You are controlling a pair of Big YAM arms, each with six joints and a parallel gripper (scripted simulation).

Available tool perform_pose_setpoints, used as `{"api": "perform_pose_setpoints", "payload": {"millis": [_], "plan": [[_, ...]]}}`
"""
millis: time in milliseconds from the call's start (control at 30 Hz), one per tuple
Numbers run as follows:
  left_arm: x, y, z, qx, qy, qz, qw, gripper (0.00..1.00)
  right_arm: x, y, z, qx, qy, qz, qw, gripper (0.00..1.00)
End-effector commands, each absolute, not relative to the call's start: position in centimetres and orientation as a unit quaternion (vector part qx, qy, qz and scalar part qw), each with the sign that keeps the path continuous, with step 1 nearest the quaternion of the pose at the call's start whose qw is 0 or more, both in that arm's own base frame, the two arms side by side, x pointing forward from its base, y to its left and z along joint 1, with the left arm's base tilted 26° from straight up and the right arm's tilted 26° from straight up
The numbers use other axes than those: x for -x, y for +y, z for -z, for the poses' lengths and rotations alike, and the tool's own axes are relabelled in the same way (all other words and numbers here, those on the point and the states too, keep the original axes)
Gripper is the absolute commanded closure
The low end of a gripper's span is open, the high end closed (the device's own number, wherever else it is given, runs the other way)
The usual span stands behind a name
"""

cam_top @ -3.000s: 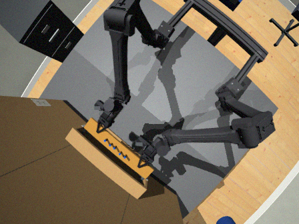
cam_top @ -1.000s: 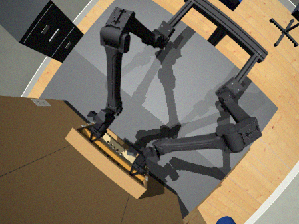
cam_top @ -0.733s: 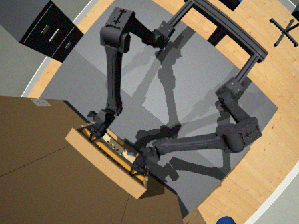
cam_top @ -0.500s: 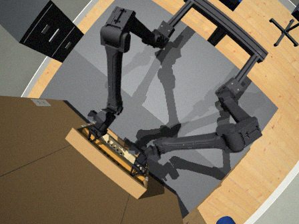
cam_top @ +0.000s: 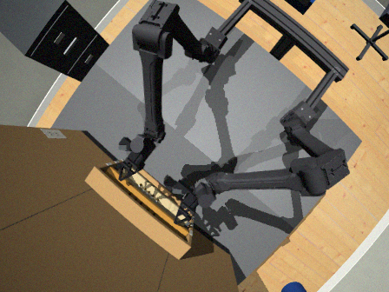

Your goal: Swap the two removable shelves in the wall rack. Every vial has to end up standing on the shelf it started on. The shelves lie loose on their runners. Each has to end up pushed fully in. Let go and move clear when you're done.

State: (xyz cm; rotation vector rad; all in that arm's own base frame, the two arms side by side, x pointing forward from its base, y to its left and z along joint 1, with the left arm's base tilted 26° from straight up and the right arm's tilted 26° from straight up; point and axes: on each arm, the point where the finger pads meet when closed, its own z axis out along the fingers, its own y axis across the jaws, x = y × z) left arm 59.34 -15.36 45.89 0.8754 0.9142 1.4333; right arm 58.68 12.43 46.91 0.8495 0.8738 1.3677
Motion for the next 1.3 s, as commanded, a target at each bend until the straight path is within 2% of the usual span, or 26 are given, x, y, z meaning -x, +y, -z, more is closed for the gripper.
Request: {"api": "perform_pose_setpoints", "payload": {"millis": [0,267,633,1267], "plan": [[-56.9,-15.7,-48.4,-0.349,0.377,-0.616,0.597,0.16,-55.7,12.8,-48.1,-0.355,0.365,-0.603,0.614,0.16],[-60.6,-17.6,-39.0,-0.363,0.399,-0.577,0.613,0.16,-60.7,10.7,-37.8,-0.424,0.379,-0.552,0.61,0.16],[-64.2,-15.0,-33.9,-0.354,0.38,-0.623,0.585,0.16,-63.4,11.0,-34.3,-0.39,0.357,-0.584,0.616,0.16],[-64.5,-16.4,-32.6,-0.366,0.38,-0.615,0.586,0.16,-64.4,11.4,-32.2,-0.377,0.372,-0.59,0.609,0.16]]}}
